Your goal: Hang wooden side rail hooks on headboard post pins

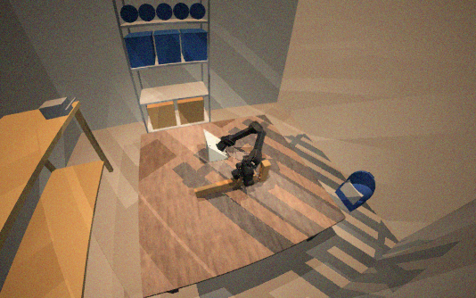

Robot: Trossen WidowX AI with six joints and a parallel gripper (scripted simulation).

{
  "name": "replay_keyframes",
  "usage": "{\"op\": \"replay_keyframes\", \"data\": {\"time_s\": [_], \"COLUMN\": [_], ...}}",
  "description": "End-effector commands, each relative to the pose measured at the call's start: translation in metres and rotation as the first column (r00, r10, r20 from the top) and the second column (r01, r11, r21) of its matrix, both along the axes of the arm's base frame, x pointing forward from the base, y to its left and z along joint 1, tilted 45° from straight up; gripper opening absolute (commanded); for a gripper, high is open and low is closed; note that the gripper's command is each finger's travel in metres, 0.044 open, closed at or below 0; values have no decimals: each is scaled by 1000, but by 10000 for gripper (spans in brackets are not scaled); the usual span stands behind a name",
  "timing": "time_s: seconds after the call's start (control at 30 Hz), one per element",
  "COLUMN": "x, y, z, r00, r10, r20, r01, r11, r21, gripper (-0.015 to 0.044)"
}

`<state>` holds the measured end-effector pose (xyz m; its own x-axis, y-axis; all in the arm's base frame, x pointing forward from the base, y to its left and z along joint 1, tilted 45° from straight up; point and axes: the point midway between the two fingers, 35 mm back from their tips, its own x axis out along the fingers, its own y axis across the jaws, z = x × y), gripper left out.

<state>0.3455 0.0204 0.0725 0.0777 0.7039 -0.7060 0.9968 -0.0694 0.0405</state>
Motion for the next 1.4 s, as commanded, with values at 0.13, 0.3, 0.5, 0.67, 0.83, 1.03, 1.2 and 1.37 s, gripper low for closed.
{"op": "replay_keyframes", "data": {"time_s": [0.13, 0.3, 0.5, 0.67, 0.83, 1.03, 1.2, 1.37], "x": [2, 2, 2, 2, 2, 2, 2, 2], "y": [-1, -1, -1, 0, 0, 1, 1, 1], "z": [3, 4, 4, 5, 5, 5, 6, 6], "r00": [1000, 1000, 1000, 1000, 1000, 1000, 1000, 1000], "r10": [-8, -8, -8, -8, -8, -8, -8, -8], "r20": [4, 4, 4, 4, 4, 4, 4, 4], "r01": [8, 8, 8, 8, 8, 8, 8, 8], "r11": [1000, 1000, 1000, 1000, 1000, 1000, 1000, 1000], "r21": [-3, -3, -3, -3, -3, -3, -2, -2], "gripper": [0, 0, 0, 0, 0, 0, 0, 0]}}
